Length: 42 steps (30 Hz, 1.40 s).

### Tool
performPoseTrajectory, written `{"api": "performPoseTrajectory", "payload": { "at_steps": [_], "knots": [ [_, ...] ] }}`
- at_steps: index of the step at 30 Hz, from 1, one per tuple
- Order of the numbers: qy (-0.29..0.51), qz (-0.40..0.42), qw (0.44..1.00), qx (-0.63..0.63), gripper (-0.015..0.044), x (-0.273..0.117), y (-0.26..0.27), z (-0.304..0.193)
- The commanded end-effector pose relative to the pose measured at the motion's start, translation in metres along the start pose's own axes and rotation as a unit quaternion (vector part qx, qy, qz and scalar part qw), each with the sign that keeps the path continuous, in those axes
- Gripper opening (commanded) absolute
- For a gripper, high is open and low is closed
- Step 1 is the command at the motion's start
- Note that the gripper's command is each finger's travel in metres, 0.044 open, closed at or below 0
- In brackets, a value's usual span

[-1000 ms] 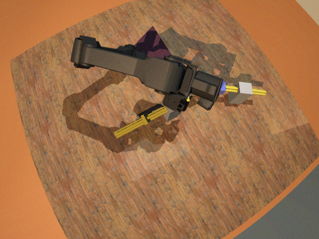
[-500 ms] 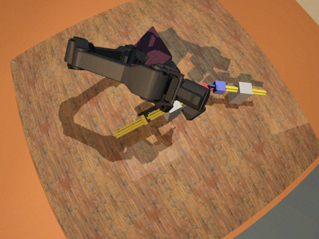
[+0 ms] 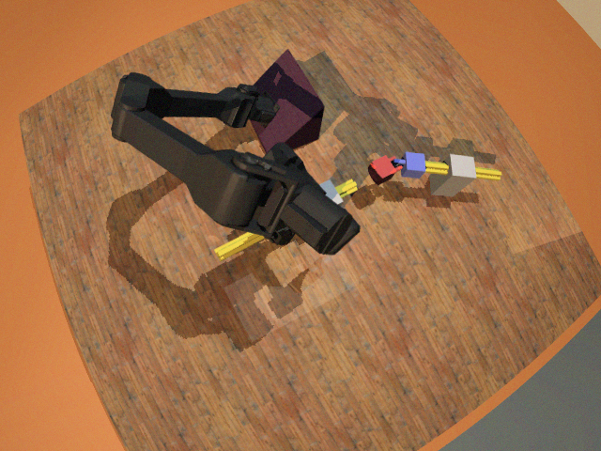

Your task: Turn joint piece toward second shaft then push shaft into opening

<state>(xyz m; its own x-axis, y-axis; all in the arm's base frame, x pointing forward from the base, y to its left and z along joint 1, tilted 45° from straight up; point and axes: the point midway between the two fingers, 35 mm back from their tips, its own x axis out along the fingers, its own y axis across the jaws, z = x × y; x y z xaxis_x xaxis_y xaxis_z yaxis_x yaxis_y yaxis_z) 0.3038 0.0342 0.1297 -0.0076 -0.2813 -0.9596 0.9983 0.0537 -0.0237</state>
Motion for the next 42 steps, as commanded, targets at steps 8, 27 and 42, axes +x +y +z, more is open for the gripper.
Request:
{"api": "performPoseTrajectory", "payload": {
  "at_steps": [8, 27, 42],
  "knots": [
    [-0.07, 0.006, 0.985, -0.158, 0.044, -0.061, -0.032, 0.122],
    [-0.128, -0.054, 0.986, -0.095, 0.044, -0.051, -0.047, 0.155],
    [-0.234, -0.107, 0.961, 0.1, 0.044, -0.013, -0.048, 0.17]
  ]
}}
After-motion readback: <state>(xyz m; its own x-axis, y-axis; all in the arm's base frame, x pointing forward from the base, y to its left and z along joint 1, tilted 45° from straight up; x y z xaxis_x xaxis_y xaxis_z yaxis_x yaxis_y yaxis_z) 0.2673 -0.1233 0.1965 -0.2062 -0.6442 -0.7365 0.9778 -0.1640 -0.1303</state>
